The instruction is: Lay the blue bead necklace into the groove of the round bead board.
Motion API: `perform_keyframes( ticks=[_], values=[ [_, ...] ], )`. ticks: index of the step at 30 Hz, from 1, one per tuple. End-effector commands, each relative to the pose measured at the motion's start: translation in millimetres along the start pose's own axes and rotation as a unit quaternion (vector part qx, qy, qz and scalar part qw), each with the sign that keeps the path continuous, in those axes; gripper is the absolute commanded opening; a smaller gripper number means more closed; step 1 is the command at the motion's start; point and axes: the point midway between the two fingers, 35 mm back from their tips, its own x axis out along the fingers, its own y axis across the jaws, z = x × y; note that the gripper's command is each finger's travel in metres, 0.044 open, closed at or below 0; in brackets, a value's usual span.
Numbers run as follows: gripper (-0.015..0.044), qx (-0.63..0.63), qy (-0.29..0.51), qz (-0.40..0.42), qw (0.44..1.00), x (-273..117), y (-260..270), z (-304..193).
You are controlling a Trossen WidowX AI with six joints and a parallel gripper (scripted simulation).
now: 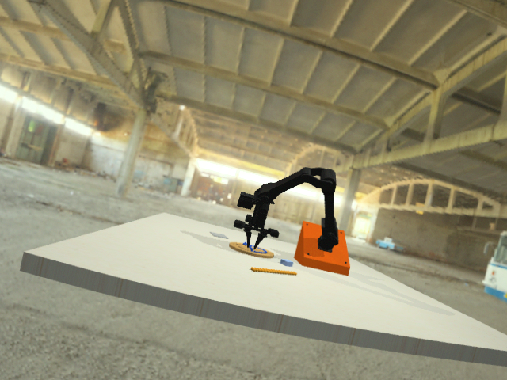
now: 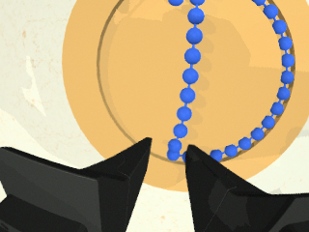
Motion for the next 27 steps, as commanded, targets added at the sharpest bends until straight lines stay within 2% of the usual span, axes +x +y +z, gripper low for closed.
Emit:
perform_keyframes(
  ticks=[1, 7, 12, 27],
  values=[
    [0.0120, 0.005, 0.003, -0.007, 1.000, 6.4, -3.7, 0.4],
    [0.0120, 0.005, 0.003, -0.007, 1.000, 6.4, -3.7, 0.4],
    [0.0000, 0.002, 0.001, -0.004, 1.000, 4.2, -2.1, 0.6],
    [0.0000, 0.002, 0.001, -0.004, 1.000, 4.2, -2.1, 0.6]
  ],
)
